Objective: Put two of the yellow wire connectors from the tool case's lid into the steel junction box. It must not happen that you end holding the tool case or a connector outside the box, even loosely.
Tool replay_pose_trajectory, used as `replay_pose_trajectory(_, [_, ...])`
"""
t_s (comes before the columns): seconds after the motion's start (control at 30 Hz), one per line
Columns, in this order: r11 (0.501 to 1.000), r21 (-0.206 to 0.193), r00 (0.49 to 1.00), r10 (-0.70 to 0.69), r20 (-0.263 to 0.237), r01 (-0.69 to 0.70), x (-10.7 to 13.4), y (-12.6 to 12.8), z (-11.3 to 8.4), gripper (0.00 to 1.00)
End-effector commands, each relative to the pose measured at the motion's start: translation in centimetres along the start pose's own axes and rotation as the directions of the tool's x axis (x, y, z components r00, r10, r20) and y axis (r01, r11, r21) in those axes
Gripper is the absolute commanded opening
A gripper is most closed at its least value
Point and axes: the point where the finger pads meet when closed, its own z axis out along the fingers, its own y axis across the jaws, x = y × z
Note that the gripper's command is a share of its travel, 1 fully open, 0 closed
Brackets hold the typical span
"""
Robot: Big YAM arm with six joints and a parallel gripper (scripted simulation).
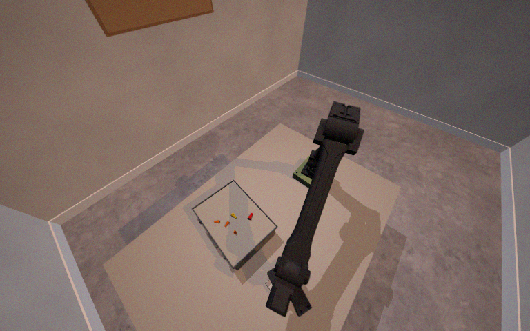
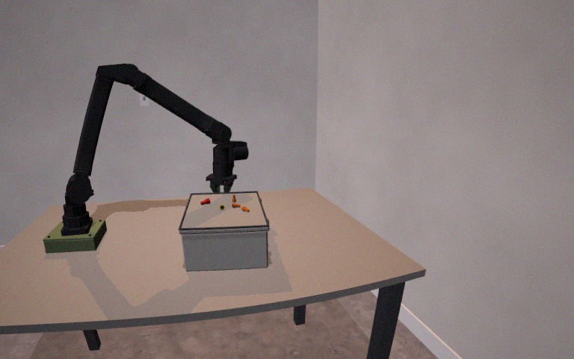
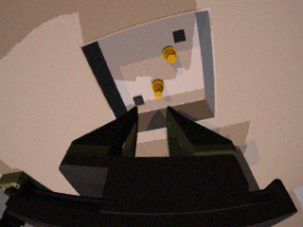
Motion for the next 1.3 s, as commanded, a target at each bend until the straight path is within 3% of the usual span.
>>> replay_pose_trajectory(0.0, [0.999,0.048,0.999,0.011,0.040,-0.013,-1.8,-2.0,-3.3,0.28])
replay_pose_trajectory(0.47, [0.998,0.060,0.999,0.013,0.050,-0.016,-1.7,-2.0,-7.2,0.28])
replay_pose_trajectory(0.5, [0.998,0.060,0.999,0.014,0.050,-0.017,-1.6,-2.0,-8.3,0.28])
replay_pose_trajectory(1.27, [0.998,0.060,0.999,0.016,0.049,-0.019,-0.9,-1.9,-16.6,0.28])
